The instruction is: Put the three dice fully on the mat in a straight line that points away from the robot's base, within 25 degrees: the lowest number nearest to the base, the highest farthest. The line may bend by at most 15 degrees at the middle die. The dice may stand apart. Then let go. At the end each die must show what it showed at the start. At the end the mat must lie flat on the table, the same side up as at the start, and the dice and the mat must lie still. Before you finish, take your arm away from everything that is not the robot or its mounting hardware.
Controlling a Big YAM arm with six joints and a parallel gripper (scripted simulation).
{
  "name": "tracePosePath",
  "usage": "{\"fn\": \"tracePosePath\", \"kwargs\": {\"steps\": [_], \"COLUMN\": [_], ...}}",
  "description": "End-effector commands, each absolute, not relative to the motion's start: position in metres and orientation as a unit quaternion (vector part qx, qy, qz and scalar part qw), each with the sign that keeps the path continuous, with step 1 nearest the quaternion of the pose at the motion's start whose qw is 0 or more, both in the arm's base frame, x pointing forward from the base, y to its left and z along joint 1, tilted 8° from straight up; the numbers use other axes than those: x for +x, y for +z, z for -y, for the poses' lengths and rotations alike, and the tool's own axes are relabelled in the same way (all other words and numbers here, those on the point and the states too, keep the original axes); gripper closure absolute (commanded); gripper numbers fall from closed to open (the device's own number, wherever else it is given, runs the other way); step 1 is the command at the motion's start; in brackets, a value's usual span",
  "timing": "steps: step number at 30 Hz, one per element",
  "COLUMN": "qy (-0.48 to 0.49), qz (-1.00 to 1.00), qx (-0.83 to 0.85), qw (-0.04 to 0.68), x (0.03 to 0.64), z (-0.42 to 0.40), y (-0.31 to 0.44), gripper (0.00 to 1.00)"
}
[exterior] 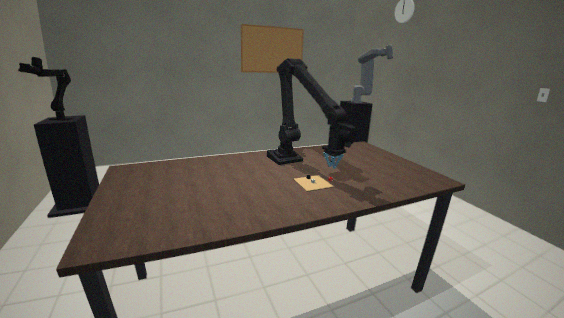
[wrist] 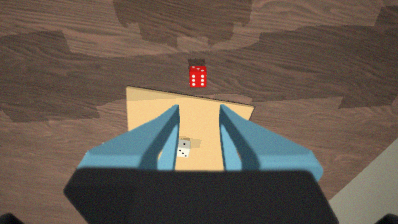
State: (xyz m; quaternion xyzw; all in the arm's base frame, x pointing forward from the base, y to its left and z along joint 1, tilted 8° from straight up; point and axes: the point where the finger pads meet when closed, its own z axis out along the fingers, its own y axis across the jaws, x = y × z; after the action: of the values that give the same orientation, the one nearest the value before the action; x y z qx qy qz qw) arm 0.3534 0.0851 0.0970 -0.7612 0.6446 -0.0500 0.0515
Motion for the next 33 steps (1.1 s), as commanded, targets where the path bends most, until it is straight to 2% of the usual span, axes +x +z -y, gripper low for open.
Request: {"fn": "tracePosePath", "kwargs": {"steps": [1, 33], "qy": [-0.051, -0.051], "qz": [-0.644, -0.644], "qx": [-0.762, -0.761], "qw": [0.052, 0.052], "x": [0.358, 0.363], "z": [-0.084, -0.084], "y": [0.090, 0.054], "gripper": [0.70, 0.70]}}
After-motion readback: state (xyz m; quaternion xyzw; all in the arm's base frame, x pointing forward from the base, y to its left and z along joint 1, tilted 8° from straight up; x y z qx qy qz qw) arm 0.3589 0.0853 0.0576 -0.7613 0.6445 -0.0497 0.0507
